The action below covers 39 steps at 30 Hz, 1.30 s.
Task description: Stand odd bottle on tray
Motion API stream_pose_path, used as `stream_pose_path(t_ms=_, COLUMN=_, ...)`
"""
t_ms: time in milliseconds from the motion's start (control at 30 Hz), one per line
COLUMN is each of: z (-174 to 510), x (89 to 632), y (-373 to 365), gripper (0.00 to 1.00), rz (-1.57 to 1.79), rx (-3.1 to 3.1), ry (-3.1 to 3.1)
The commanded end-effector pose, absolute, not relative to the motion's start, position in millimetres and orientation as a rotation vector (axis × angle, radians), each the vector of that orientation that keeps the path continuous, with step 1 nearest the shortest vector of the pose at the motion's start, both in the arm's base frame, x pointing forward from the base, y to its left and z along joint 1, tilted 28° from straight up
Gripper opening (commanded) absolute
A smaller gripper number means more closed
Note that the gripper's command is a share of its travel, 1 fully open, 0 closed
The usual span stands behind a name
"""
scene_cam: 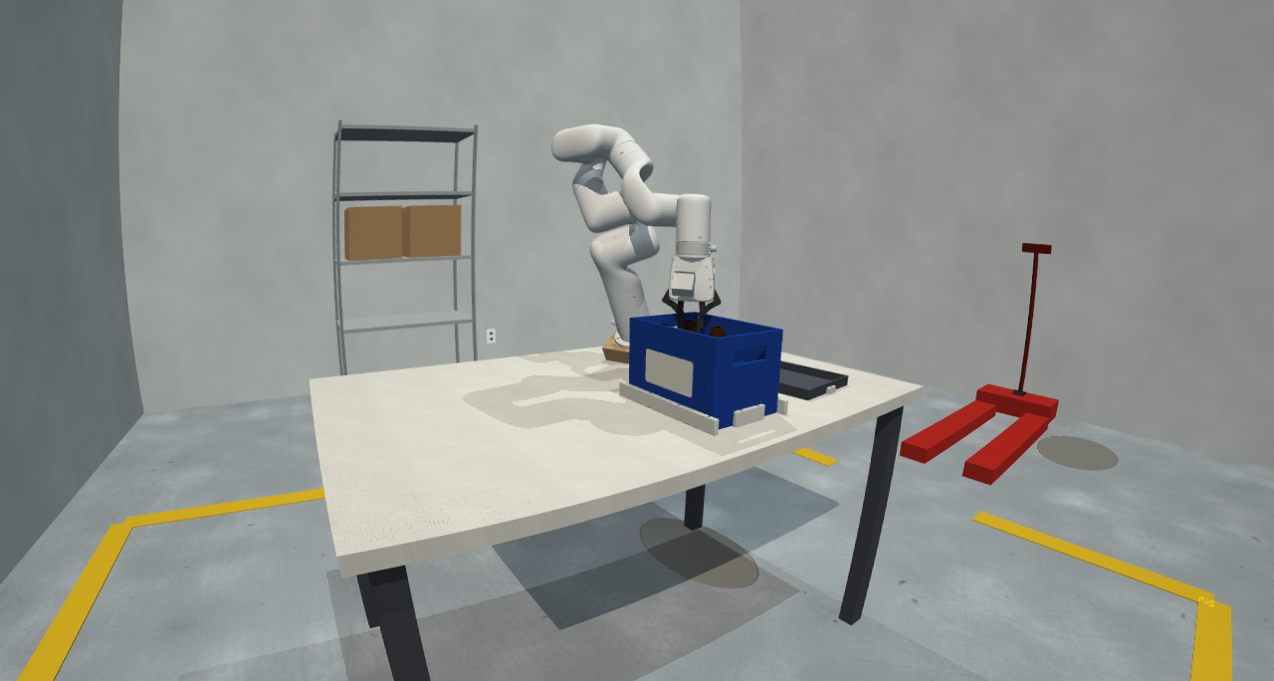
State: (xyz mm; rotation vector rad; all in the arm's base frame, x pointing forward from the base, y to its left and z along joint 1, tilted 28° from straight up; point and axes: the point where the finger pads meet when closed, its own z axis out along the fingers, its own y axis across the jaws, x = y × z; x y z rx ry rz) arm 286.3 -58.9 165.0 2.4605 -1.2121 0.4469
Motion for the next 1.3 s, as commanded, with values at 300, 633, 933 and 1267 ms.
stream_pose_path(t_ms=300, z=166.1, x=287.5, y=-58.4, gripper=0.0, rz=0.451, rx=2.462, ry=-1.211)
stream_pose_path(t_ms=633, z=166.1, x=287.5, y=-58.4, gripper=0.65, rz=0.451, rx=2.462, ry=-1.211)
stream_pose_path(t_ms=933, z=166.1, x=287.5, y=-58.4, gripper=0.65, rz=0.451, rx=2.462, ry=-1.211)
stream_pose_path(t_ms=1267, z=166.1, x=287.5, y=-58.4, gripper=0.65, rz=0.451, rx=2.462, ry=-1.211)
